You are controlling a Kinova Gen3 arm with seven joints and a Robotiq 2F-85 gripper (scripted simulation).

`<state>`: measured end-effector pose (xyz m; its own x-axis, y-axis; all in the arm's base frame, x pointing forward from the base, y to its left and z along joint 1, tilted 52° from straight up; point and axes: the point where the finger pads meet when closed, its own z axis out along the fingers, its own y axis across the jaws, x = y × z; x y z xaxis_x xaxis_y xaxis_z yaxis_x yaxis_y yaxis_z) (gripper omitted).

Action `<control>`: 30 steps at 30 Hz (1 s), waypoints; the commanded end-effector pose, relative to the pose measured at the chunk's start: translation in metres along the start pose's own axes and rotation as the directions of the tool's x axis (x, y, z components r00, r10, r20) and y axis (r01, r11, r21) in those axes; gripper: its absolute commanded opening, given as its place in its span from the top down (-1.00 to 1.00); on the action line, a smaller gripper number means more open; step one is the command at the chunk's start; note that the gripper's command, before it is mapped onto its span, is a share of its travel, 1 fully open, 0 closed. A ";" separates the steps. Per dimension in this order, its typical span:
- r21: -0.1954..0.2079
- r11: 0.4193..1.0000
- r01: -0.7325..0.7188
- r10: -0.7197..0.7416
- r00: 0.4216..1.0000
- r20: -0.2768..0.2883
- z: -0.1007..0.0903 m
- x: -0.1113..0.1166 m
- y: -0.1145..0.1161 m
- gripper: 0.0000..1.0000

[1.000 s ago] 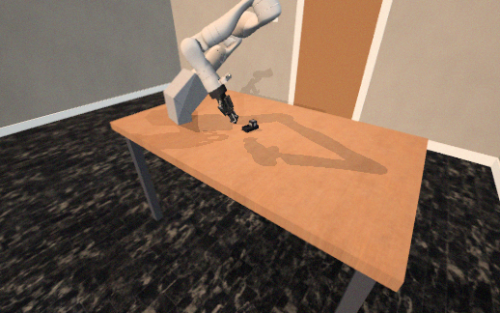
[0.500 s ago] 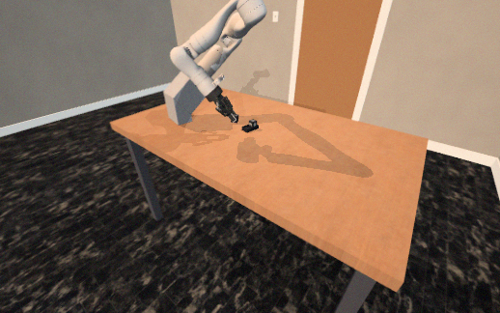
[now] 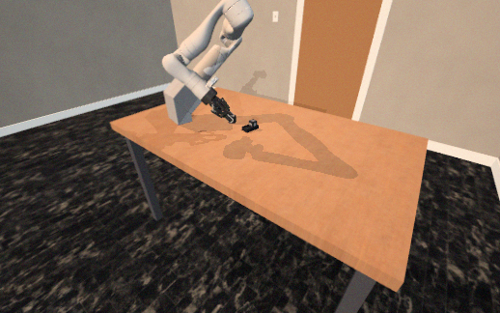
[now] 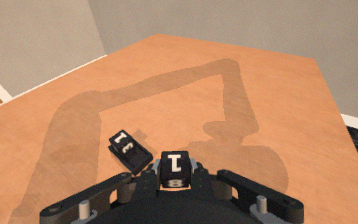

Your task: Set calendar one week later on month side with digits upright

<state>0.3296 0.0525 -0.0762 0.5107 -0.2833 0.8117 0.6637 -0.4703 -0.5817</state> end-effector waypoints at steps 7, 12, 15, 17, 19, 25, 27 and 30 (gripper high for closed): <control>-0.001 1.000 0.000 0.000 1.000 -0.001 0.000 0.000 0.000 0.47; -0.001 1.000 0.000 0.000 1.000 -0.001 0.000 -0.001 0.000 0.47; -0.001 1.000 0.000 0.000 1.000 -0.001 0.001 -0.002 0.000 0.47; -0.001 1.000 0.000 0.000 1.000 -0.001 0.002 -0.002 0.000 0.47; -0.001 1.000 0.000 0.000 1.000 -0.001 0.003 -0.004 0.000 0.47; -0.001 1.000 0.000 0.000 1.000 -0.001 0.008 -0.008 0.000 0.47; -0.001 1.000 0.000 0.000 1.000 -0.001 0.010 -0.010 0.000 0.47; -0.001 1.000 0.000 0.000 1.000 -0.001 0.011 -0.011 0.000 0.47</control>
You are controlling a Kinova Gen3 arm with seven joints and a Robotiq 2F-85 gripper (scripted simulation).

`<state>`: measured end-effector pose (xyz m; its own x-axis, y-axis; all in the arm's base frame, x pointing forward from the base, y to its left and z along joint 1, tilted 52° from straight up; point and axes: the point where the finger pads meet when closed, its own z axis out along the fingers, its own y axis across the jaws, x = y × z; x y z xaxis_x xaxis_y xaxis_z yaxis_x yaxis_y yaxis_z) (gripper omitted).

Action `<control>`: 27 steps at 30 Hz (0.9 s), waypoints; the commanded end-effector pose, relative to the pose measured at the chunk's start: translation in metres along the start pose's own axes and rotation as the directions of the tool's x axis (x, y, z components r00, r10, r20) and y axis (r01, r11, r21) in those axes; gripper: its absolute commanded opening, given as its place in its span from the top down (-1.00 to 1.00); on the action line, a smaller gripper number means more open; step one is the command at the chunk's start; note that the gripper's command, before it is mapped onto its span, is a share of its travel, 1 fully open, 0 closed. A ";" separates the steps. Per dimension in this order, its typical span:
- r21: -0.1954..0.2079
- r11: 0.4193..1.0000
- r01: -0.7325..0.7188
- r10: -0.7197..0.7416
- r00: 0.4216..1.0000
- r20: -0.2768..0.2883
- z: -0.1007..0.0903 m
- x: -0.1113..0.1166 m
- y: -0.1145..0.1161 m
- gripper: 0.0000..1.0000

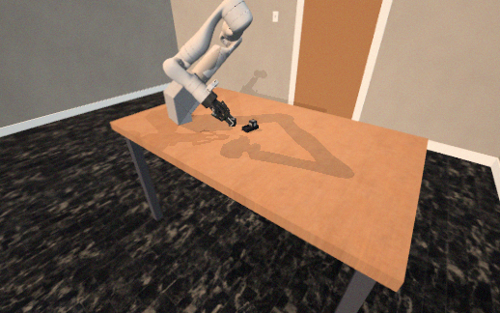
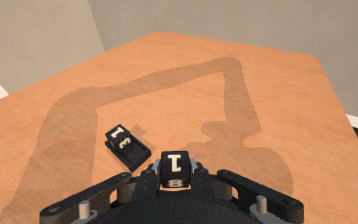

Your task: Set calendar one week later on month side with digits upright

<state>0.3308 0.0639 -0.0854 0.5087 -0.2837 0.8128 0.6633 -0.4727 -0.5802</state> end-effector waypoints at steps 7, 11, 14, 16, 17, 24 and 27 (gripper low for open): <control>0.001 1.000 -0.002 0.002 1.000 0.001 0.009 -0.010 0.000 0.47; 0.001 1.000 -0.002 0.002 1.000 0.001 0.014 -0.015 0.000 0.47; 0.001 1.000 -0.002 0.002 1.000 0.001 0.018 -0.019 -0.001 0.47; 0.001 1.000 -0.002 0.002 1.000 0.001 0.019 -0.020 -0.001 0.47; 0.001 1.000 -0.002 0.002 1.000 0.001 0.019 -0.020 -0.001 0.47; 0.001 1.000 -0.002 0.002 1.000 0.001 0.026 -0.027 -0.001 0.47; 0.001 1.000 -0.002 0.002 1.000 0.001 0.029 -0.030 -0.001 0.47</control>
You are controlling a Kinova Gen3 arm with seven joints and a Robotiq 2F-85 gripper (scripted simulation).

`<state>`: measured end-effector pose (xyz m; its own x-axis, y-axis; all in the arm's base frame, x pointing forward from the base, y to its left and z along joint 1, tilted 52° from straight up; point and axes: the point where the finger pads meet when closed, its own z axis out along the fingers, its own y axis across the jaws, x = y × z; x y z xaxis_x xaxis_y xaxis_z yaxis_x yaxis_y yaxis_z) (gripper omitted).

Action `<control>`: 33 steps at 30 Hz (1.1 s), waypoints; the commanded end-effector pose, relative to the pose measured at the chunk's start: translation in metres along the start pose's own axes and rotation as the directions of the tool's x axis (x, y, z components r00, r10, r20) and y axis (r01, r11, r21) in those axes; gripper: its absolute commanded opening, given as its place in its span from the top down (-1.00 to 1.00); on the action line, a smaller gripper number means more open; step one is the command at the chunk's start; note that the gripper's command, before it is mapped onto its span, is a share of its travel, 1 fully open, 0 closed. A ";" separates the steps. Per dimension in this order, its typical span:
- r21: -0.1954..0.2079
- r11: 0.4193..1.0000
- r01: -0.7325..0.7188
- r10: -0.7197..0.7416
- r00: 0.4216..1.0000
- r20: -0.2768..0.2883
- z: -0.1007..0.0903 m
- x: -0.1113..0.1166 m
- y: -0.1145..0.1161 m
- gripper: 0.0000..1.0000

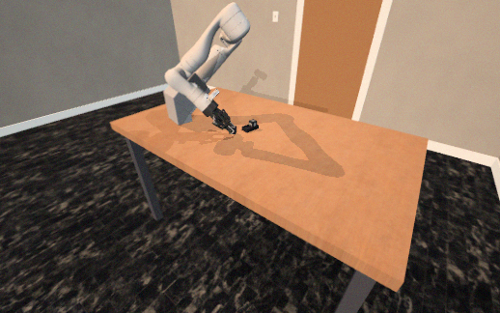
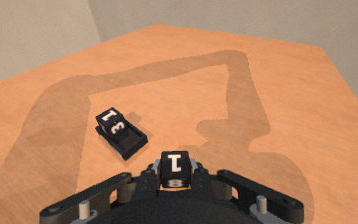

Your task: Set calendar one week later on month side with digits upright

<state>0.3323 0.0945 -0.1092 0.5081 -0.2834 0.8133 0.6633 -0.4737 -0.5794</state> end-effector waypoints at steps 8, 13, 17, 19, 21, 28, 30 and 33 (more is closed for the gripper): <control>0.002 1.000 -0.003 0.003 1.000 0.001 0.005 -0.006 -0.001 0.47; 0.002 1.000 -0.003 0.003 1.000 0.001 0.006 -0.008 -0.001 0.47; 0.002 1.000 -0.003 0.003 1.000 0.001 0.007 -0.008 -0.001 0.47; 0.002 1.000 -0.003 0.003 1.000 0.001 0.007 -0.008 -0.001 0.47; 0.002 1.000 -0.003 0.003 1.000 0.001 0.007 -0.008 -0.001 0.47; 0.002 1.000 -0.003 0.003 1.000 0.001 0.007 -0.008 -0.001 0.47; 0.002 1.000 -0.003 0.003 1.000 0.001 0.007 -0.008 -0.001 0.47; 0.002 1.000 -0.003 0.003 1.000 0.001 0.007 -0.008 -0.001 0.47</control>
